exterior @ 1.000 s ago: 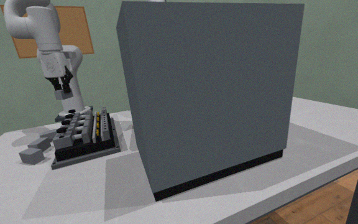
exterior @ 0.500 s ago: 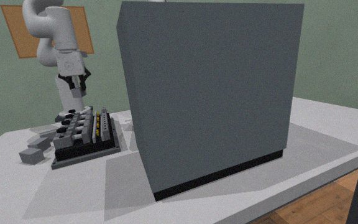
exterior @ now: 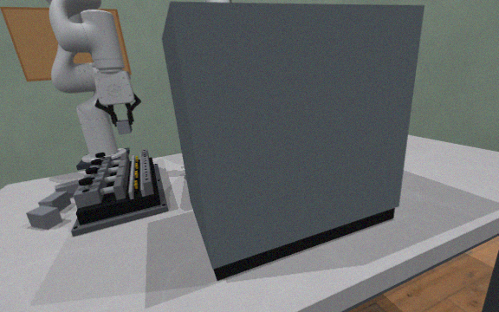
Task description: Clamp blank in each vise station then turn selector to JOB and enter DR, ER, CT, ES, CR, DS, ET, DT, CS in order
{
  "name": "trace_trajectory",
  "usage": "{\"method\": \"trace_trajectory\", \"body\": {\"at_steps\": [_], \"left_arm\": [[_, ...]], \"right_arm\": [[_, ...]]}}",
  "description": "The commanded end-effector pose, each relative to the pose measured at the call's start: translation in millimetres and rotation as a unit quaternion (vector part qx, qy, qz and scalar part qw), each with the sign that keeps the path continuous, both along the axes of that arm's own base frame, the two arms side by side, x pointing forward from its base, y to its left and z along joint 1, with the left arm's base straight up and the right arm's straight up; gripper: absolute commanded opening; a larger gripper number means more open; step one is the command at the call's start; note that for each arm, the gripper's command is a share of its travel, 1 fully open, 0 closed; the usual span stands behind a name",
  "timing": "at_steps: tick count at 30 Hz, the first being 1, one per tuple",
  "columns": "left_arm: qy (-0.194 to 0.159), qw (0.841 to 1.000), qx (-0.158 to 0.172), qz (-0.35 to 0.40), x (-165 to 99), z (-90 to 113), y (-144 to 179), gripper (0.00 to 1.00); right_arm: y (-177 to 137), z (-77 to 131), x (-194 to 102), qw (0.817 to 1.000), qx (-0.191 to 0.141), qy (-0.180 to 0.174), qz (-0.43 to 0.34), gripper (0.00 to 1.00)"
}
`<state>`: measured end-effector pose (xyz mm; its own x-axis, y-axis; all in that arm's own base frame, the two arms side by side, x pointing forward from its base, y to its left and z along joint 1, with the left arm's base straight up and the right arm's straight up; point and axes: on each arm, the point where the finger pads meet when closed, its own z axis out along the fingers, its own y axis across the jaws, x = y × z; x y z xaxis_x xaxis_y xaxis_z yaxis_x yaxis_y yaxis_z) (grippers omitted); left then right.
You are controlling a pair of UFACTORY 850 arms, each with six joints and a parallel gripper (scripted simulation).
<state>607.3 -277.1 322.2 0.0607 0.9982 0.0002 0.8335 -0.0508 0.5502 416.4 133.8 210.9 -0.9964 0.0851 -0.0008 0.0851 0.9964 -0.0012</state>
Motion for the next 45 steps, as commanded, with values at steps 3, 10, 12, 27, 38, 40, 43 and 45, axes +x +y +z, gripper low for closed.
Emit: {"method": "trace_trajectory", "body": {"at_steps": [3, 10, 12, 27, 38, 40, 43, 45], "left_arm": [[-0.001, 1.0, -0.001, 0.0, 0.5, 1.2, -0.3, 1.0], [-0.001, 1.0, -0.001, 0.0, 0.5, 1.2, -0.3, 1.0], [-0.001, 1.0, -0.001, 0.0, 0.5, 1.2, -0.3, 1.0], [-0.001, 1.0, -0.001, 0.0, 0.5, 1.2, -0.3, 1.0], [-0.001, 1.0, -0.001, 0.0, 0.5, 1.2, -0.3, 1.0], [-0.001, 1.0, -0.001, 0.0, 0.5, 1.2, -0.3, 1.0], [-0.001, 1.0, -0.001, 0.0, 0.5, 1.2, -0.3, 1.0], [-0.001, 1.0, -0.001, 0.0, 0.5, 1.2, -0.3, 1.0]], "right_arm": [[7.5, 0.6, 0.5, 1.0, 0.001, -0.001, 0.019, 0.0], [10.7, 0.6, 0.3, 1.0, 0.001, -0.001, 0.028, 0.0], [10.8, 0.6, 0.3, 1.0, 0.001, -0.001, 0.028, 0.0], [10.8, -6.2, 0.4, 1.0, 0.001, -0.001, 0.028, 0.0], [10.7, -33.3, 0.7, 1.0, 0.001, -0.001, 0.028, 0.0], [10.7, -40.8, 0.7, 1.0, 0.001, -0.001, 0.028, 0.0], [10.7, -51.6, 0.8, 1.0, 0.001, -0.001, 0.028, 0.0], [10.6, -58.1, 0.9, 1.0, 0.001, -0.001, 0.028, 0.0]]}}
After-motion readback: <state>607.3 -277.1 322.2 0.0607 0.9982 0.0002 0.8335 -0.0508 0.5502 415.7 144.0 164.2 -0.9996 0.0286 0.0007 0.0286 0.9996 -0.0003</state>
